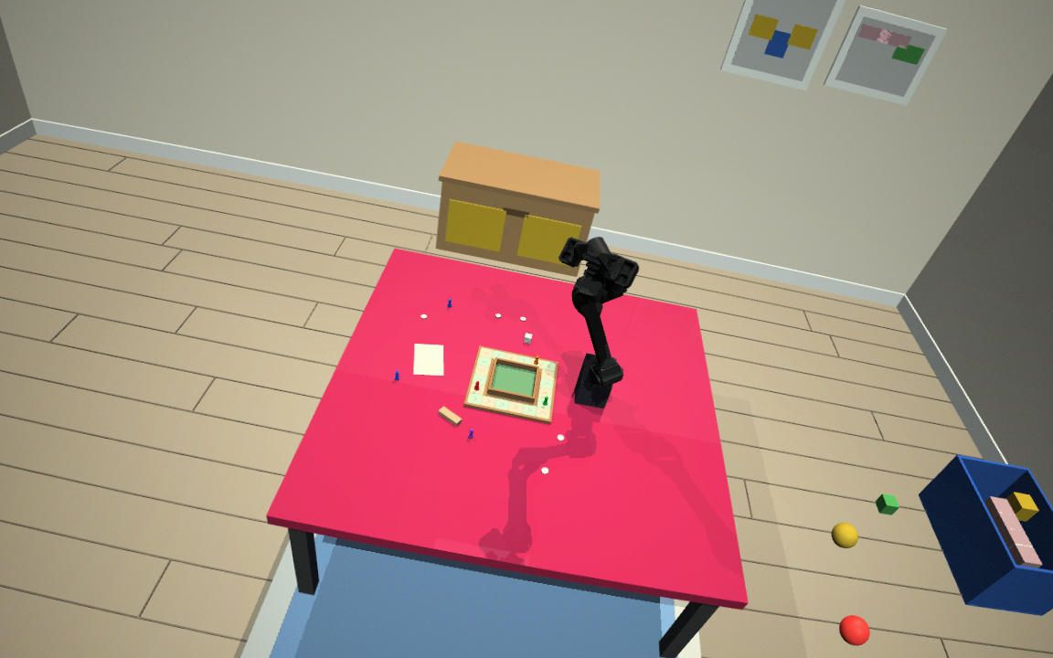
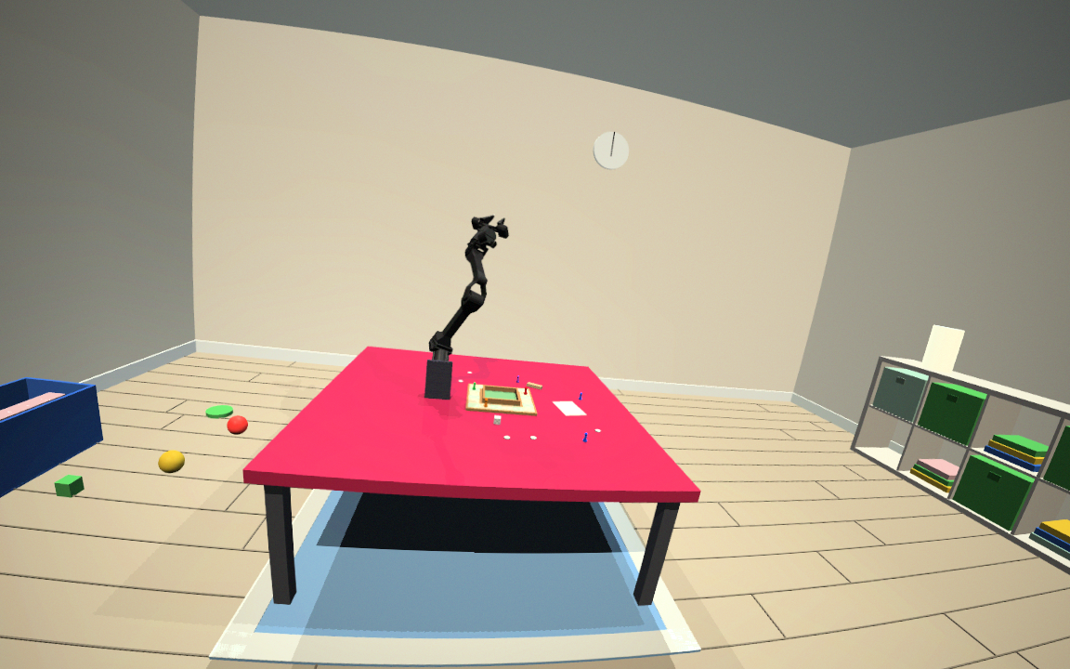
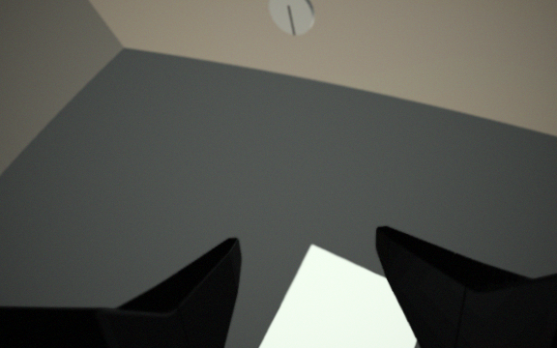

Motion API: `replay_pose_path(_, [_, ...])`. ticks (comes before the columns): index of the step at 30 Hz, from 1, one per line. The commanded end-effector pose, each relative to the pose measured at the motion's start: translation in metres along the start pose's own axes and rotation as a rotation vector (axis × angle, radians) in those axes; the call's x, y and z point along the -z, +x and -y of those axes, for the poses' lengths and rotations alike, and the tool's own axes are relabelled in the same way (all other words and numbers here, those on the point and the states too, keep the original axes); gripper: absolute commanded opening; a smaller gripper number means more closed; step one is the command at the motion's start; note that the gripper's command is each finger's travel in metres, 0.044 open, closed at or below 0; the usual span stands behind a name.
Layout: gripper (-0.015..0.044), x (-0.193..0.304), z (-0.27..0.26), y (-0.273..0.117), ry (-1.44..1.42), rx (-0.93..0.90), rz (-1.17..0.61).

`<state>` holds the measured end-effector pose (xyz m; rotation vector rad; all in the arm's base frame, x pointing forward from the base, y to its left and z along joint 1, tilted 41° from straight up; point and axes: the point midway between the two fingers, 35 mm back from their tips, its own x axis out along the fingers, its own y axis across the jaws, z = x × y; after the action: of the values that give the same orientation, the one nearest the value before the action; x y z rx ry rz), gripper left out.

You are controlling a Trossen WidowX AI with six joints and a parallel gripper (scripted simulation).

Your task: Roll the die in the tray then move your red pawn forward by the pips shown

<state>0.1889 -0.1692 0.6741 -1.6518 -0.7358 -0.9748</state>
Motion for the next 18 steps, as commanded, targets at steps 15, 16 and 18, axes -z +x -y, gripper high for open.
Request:
replay_pose_path(15, [0.0275, -0.121, 0.182, -0.034, -0.984, 0.373, 0.061])
replay_pose_path(16, [0.0275, -0.133, 0.189, -0.036, -1.047, 0.397, 0.066])
replay_pose_path(18, [0.0275, -0.159, 0.199, -0.04, -1.172, 0.444, 0.078])
